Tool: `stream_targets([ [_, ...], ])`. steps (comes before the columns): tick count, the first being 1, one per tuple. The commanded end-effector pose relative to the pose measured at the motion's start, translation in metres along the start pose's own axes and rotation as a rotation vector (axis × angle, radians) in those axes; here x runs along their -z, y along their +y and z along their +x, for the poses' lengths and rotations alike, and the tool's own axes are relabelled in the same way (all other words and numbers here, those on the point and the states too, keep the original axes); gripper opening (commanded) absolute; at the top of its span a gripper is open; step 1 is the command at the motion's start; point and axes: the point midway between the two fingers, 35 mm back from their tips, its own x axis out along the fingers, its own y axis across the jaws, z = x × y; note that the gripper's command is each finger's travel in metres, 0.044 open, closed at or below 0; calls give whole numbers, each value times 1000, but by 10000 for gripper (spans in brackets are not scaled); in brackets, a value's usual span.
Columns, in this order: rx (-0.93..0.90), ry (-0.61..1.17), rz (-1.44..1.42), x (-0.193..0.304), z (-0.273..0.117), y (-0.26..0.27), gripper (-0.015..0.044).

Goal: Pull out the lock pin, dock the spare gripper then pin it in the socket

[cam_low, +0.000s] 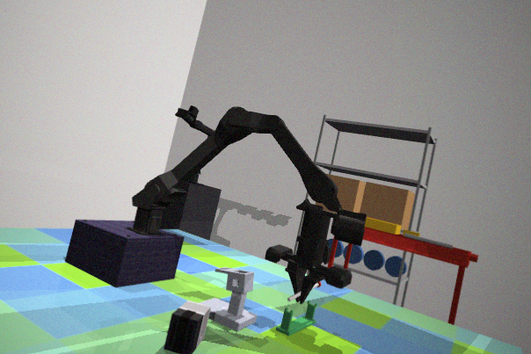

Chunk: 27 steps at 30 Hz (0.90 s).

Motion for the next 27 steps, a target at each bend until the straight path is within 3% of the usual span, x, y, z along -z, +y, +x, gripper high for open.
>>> stream_targets([
  [1,4,2,-1,12,-7,-1,0],
  [27,0,0,-2,17,27,-2,0],
])
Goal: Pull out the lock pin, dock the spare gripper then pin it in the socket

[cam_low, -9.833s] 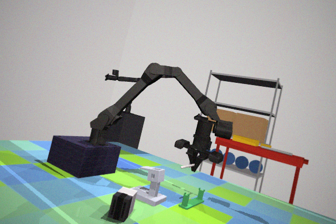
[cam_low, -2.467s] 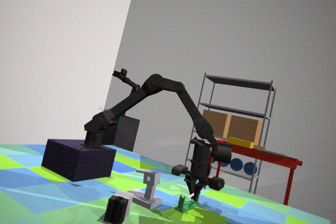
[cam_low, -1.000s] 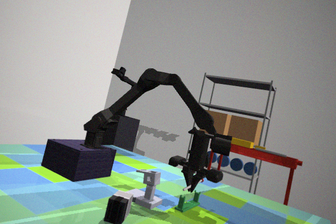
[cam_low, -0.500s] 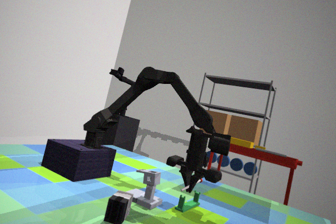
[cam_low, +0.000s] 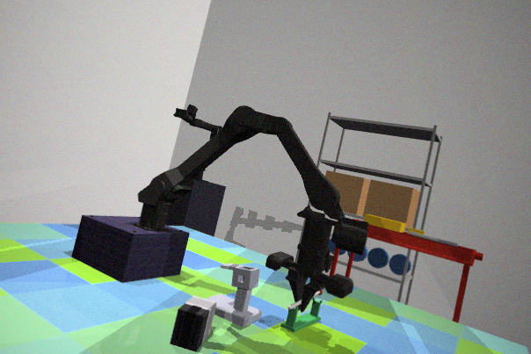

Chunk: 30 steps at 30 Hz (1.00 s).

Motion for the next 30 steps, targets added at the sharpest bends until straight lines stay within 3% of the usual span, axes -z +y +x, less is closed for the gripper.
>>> stream_targets([
  [1,0,0,-5,1,7,0,0],
  [30,5,-1,-8,3,16,2,0],
])
